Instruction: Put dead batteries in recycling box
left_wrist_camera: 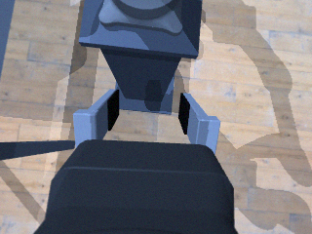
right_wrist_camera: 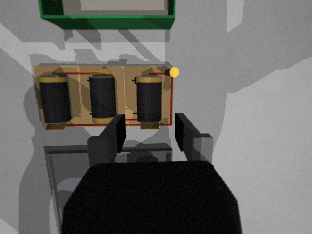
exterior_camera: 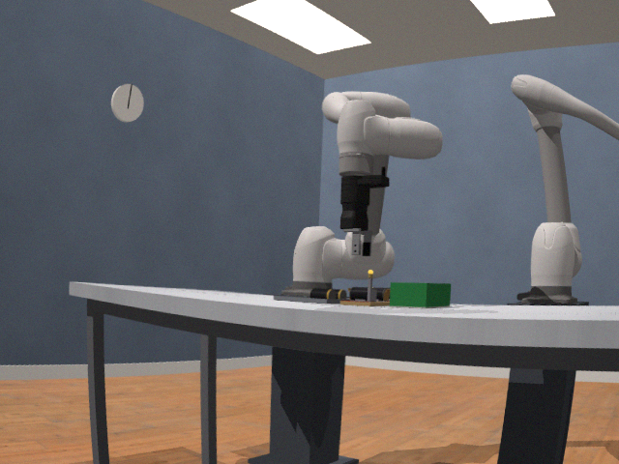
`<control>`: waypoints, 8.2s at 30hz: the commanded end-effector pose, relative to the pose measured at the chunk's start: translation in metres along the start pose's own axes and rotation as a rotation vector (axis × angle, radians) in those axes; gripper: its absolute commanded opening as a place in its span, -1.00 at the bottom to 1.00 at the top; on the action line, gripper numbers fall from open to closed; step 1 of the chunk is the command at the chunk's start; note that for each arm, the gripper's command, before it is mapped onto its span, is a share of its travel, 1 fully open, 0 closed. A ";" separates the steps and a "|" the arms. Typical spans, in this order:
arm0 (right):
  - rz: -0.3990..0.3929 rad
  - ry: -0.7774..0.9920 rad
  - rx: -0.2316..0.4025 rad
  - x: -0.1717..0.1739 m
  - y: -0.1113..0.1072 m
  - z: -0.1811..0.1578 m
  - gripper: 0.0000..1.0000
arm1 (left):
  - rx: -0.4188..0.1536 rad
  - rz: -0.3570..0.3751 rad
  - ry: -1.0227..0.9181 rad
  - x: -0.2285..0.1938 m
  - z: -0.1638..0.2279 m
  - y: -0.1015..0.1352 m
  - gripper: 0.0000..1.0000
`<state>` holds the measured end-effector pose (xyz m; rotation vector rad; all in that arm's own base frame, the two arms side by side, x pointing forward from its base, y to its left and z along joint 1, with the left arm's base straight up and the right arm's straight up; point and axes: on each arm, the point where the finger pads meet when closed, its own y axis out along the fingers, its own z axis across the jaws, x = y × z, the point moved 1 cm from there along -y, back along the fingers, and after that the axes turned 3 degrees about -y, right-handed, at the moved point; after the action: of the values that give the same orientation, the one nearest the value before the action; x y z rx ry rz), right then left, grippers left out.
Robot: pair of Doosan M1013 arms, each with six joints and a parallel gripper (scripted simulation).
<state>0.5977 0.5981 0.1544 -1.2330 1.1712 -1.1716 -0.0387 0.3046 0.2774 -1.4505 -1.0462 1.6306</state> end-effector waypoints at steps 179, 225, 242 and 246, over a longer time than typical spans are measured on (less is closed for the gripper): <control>0.002 0.014 0.001 -0.016 0.099 -0.063 0.15 | 0.001 -0.001 0.000 0.000 0.000 -0.001 1.00; 0.002 0.010 0.001 -0.016 -0.017 -0.064 0.15 | 0.001 -0.001 0.000 0.000 0.000 -0.001 1.00; 0.002 0.002 0.001 -0.013 -0.017 -0.063 0.15 | 0.001 -0.001 0.000 0.000 0.000 -0.001 1.00; 0.002 0.001 0.001 0.009 -0.017 -0.059 0.15 | 0.001 -0.001 0.000 0.000 0.000 -0.001 1.00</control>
<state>0.5364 0.5963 0.1697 -1.2330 1.1725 -1.1727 -0.0387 0.3046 0.2774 -1.4505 -1.0462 1.6306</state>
